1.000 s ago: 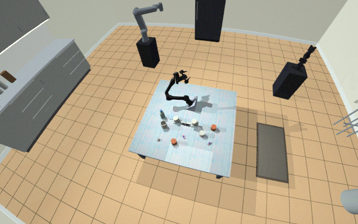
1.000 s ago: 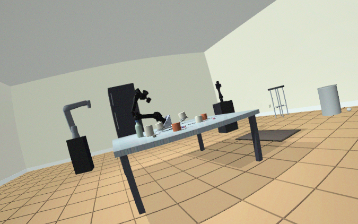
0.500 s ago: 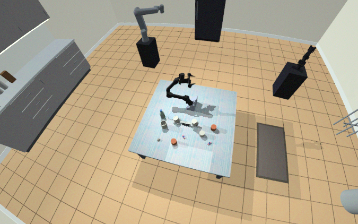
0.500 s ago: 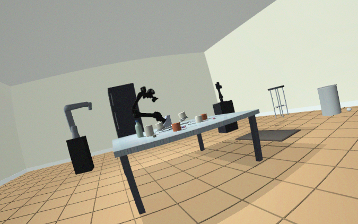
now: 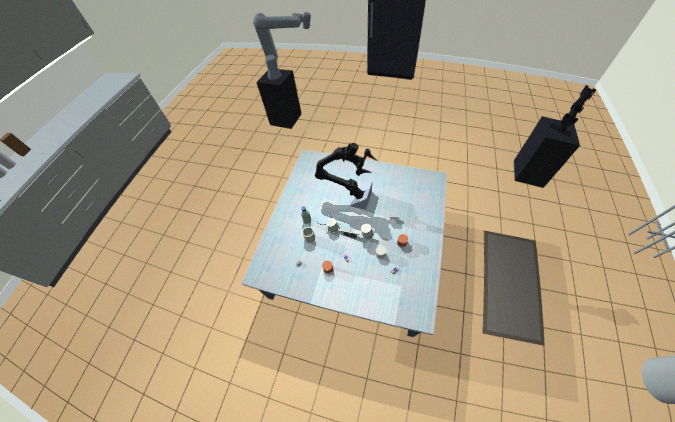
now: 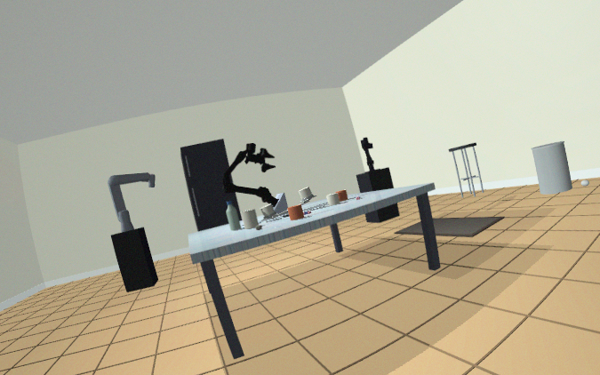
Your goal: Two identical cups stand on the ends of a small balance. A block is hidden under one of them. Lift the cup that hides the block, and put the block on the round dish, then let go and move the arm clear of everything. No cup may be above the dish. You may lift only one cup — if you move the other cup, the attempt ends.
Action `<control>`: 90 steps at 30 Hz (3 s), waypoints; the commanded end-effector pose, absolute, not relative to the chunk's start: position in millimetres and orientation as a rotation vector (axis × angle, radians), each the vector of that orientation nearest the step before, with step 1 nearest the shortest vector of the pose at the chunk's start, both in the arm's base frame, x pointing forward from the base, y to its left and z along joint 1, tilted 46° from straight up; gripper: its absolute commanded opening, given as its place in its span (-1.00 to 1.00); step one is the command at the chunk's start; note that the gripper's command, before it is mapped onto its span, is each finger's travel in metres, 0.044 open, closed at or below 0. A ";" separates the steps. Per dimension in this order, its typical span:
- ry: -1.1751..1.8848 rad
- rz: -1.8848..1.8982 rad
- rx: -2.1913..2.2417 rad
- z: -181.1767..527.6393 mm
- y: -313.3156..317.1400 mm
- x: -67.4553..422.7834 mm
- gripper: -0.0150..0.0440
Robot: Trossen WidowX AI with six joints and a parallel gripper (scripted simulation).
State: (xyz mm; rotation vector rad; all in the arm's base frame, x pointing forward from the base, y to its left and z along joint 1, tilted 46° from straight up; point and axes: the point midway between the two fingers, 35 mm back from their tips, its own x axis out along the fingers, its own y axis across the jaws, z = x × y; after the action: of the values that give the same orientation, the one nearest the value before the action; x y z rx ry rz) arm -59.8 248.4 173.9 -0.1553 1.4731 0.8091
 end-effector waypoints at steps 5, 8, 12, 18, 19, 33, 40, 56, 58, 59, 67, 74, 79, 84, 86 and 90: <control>1.334 0.544 -0.215 143.2 241.0 -7.5 1.00; 1.282 0.457 -0.243 135.0 235.8 10.9 1.00; 1.210 0.342 -0.286 125.9 226.8 35.0 1.00; 1.103 0.179 -0.363 116.5 209.8 69.3 1.00; 1.085 0.154 -0.377 115.4 206.7 74.7 1.00; 0.831 -0.174 -0.624 113.8 158.6 142.4 1.00; 0.726 -0.287 -0.757 119.2 139.0 166.2 1.00; 0.911 -0.268 -1.023 123.4 123.4 193.0 1.00; 0.954 -0.256 -1.076 124.3 119.4 198.6 1.00; 0.976 -0.249 -1.102 124.8 117.3 201.4 1.00; 1.153 -0.166 -1.290 128.8 98.4 223.7 1.00; 1.305 -0.056 -1.426 132.7 77.6 243.5 1.00; 1.408 0.042 -1.512 136.0 60.7 255.7 1.00; 1.503 0.158 -1.590 139.3 42.3 266.5 1.00; 1.539 0.212 -1.621 140.5 34.6 270.4 1.00; 1.607 0.334 -1.681 142.9 18.0 277.7 1.00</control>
State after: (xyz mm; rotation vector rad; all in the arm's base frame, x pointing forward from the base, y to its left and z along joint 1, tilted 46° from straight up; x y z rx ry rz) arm 272.0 32.1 141.3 -1.6353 1.5463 0.2274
